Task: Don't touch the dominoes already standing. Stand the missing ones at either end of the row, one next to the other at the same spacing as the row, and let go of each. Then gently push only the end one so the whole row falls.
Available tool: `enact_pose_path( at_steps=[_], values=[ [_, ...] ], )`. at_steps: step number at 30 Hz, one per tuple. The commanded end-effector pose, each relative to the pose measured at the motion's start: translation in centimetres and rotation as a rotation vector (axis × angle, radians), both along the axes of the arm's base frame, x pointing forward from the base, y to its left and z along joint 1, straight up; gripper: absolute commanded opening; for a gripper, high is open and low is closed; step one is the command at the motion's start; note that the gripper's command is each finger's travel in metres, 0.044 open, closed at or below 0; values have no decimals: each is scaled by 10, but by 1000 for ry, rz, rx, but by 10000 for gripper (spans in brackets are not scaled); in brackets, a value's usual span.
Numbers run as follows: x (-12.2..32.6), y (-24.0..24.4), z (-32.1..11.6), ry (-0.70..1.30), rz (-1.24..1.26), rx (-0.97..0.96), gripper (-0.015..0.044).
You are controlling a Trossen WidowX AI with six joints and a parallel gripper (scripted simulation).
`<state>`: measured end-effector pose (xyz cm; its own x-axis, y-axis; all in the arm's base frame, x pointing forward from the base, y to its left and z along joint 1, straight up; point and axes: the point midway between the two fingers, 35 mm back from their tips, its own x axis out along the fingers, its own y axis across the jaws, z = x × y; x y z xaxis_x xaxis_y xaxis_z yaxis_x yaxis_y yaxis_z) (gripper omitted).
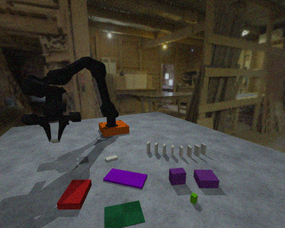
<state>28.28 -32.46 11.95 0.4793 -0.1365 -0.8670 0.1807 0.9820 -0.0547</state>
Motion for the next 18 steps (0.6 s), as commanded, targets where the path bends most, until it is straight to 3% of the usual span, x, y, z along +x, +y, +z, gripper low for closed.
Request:
enact_pose_path(
  at_steps=[1, 18],
  values=[
    [5, -9, -9, -89, -38, 12, 107],
    [12, -39, -14, -452, -106, 1, 107]
  ],
)
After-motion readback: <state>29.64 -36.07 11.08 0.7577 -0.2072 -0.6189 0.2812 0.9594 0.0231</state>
